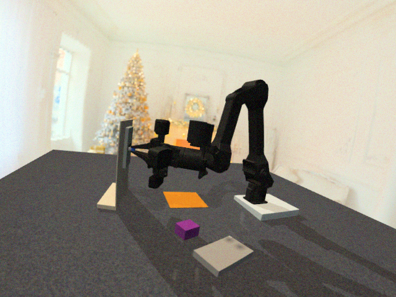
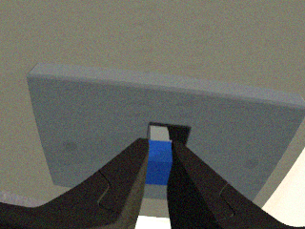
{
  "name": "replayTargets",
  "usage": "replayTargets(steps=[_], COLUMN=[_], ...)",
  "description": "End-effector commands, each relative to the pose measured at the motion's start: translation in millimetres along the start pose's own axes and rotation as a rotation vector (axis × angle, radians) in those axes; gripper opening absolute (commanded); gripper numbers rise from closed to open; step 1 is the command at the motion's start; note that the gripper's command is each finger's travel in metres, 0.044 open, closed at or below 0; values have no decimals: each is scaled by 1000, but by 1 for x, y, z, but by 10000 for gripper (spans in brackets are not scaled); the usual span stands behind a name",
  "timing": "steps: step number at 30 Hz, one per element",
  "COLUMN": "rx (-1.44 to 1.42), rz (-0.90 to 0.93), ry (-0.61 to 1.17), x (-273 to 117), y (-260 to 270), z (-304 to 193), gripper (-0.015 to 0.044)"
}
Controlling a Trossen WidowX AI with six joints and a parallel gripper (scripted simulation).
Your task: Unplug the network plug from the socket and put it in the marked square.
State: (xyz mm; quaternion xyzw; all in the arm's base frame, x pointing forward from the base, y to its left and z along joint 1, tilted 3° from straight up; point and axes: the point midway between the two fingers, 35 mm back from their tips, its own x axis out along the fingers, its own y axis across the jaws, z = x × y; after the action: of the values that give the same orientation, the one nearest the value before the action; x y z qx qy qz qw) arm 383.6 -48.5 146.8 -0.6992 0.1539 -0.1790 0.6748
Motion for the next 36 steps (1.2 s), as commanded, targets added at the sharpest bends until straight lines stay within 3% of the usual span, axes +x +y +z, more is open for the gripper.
replayTargets(steps=[1,36], rx=[-4,-5], rz=[0,2], ry=[-4,-4], x=[-2,-23], y=[0,1], z=[0,-5], gripper=[0,0])
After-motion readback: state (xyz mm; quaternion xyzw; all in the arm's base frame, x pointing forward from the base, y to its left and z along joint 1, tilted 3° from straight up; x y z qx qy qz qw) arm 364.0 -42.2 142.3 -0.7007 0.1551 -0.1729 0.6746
